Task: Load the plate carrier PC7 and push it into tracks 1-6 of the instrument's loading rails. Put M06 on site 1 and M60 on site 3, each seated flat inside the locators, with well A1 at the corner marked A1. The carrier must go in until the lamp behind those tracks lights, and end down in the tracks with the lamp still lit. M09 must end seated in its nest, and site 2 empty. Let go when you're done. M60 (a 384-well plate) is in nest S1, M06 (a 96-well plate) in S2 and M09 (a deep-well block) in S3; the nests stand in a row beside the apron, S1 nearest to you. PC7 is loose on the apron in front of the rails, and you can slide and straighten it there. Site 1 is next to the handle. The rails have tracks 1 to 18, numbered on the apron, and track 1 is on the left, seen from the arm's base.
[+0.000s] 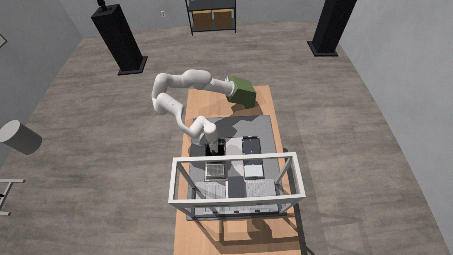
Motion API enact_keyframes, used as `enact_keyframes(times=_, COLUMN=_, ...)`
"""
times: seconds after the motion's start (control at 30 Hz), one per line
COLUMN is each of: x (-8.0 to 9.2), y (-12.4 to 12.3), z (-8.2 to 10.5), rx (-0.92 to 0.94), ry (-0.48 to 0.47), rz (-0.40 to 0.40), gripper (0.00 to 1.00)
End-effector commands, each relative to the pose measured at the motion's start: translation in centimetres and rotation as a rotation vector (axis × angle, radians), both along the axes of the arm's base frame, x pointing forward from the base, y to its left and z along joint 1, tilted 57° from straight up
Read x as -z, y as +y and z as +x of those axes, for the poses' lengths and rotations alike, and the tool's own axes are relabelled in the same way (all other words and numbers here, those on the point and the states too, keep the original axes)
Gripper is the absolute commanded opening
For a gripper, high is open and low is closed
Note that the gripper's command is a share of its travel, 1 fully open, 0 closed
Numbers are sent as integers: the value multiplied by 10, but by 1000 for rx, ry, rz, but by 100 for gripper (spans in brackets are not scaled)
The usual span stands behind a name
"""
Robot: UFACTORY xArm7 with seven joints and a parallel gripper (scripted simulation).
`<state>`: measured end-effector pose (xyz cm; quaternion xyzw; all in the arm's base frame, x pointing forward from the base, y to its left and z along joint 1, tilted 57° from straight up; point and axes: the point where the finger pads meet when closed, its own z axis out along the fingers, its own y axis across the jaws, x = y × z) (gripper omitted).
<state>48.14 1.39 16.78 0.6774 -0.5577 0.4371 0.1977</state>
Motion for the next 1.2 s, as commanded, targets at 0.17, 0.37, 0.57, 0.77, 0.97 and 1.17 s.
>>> enact_keyframes(times=0.17, x=-7, y=12, z=-4, rx=-5, ry=-3, rz=2, gripper=0)
enact_keyframes(times=0.37, x=-8, y=12, z=-4, rx=-5, ry=-3, rz=2, gripper=0)
enact_keyframes(times=0.57, x=9, y=22, z=-10, rx=-1, ry=-8, rz=4, gripper=0)
enact_keyframes(times=0.77, x=26, y=31, z=-15, rx=-1, ry=-8, rz=5, gripper=0)
enact_keyframes(times=0.97, x=51, y=45, z=-24, rx=-1, ry=-7, rz=5, gripper=0)
enact_keyframes(times=1.17, x=76, y=59, z=-32, rx=-1, ry=-7, rz=5, gripper=0)
